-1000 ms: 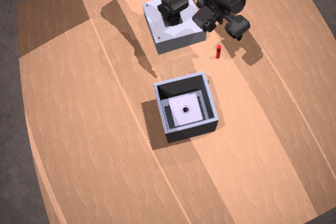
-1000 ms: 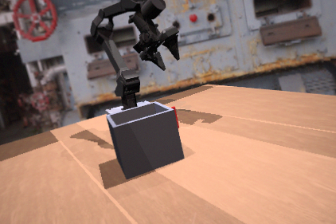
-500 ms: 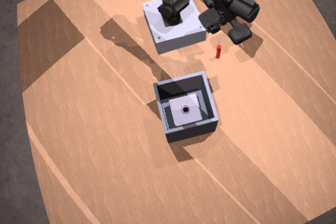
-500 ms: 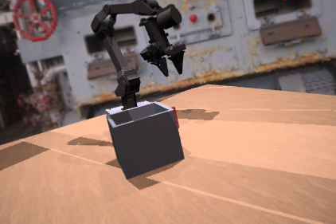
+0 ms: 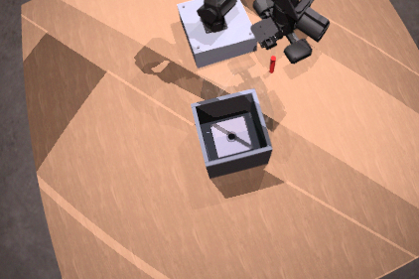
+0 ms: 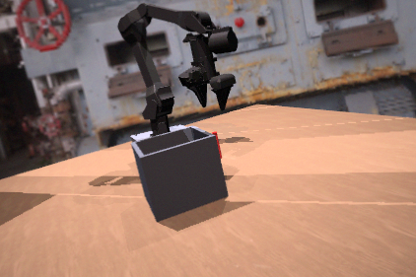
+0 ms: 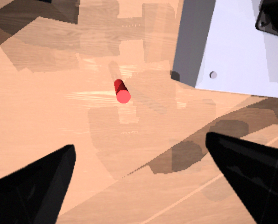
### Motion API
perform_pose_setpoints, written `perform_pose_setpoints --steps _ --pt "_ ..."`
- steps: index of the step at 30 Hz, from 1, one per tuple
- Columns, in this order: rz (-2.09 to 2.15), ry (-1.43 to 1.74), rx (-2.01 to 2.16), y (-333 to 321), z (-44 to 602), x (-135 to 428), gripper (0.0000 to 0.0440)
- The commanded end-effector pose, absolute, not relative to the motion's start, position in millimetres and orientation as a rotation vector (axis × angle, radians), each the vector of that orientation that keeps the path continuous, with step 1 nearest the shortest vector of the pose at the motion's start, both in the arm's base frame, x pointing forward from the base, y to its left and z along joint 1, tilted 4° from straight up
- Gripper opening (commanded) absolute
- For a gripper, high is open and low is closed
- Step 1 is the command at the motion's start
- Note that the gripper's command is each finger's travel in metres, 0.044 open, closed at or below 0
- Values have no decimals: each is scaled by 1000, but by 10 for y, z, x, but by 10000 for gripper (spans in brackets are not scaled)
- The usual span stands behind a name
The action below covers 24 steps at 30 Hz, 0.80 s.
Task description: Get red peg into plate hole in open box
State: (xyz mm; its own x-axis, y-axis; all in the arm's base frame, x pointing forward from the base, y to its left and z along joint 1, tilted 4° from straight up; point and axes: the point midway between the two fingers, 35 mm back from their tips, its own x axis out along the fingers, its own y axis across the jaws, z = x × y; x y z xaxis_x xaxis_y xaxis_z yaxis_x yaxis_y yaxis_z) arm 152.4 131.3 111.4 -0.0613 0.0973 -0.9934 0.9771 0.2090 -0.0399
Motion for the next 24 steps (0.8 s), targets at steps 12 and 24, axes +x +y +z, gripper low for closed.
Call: perform_pose_setpoints --steps 12,24 --pt "-1096 1388 954 1212 561 1500 440" --pt "-1108 1340 944 1159 176 1538 413"
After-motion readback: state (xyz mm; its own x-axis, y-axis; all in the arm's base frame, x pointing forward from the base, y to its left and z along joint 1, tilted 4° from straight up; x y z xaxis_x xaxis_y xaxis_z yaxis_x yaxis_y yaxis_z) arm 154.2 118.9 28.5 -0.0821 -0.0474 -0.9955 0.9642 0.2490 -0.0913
